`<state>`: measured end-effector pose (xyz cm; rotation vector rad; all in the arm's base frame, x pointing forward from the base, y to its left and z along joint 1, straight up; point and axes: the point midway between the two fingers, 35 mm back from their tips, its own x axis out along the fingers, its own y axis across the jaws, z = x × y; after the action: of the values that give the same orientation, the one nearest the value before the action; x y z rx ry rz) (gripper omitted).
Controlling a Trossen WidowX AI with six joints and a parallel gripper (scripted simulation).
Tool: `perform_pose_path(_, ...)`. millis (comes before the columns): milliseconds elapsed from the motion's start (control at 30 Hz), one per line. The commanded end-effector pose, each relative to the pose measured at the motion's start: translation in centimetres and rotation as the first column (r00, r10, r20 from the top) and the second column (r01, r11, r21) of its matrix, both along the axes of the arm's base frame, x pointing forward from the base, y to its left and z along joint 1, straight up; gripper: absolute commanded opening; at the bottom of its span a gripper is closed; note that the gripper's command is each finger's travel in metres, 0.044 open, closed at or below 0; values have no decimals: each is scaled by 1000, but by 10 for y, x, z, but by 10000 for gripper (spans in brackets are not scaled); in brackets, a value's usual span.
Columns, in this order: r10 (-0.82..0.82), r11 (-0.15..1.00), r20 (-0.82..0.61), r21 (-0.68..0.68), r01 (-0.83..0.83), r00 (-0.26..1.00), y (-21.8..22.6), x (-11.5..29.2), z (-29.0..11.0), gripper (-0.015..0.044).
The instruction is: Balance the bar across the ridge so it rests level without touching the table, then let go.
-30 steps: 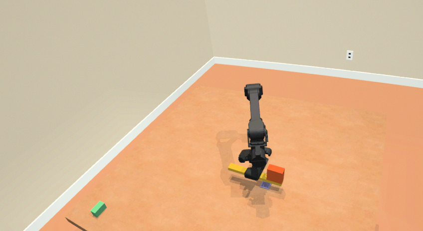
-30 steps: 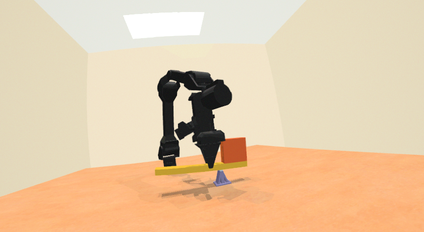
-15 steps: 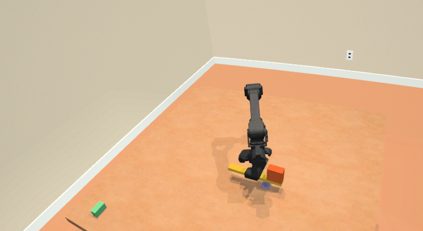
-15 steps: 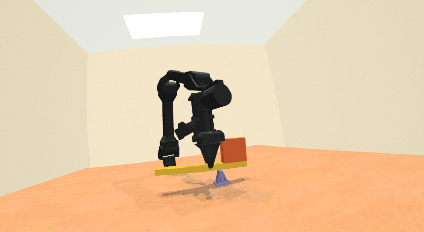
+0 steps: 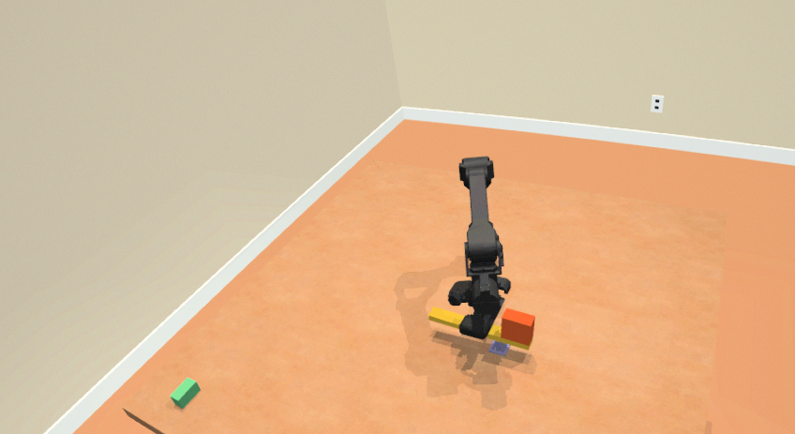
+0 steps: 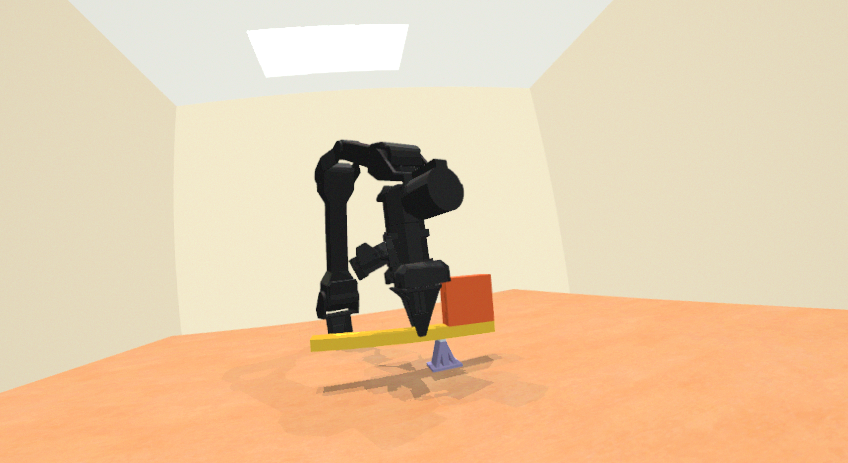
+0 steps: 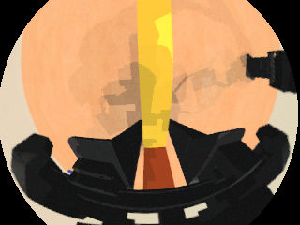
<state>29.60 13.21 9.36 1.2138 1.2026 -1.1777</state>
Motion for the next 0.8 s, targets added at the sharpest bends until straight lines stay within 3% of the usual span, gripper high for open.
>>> perform_pose_path(0,-6,1000,-2,4,6,1000,1,0,-1,0)
perform_pose_path(767,-6,1000,-2,4,6,1000,0,0,-3,0)
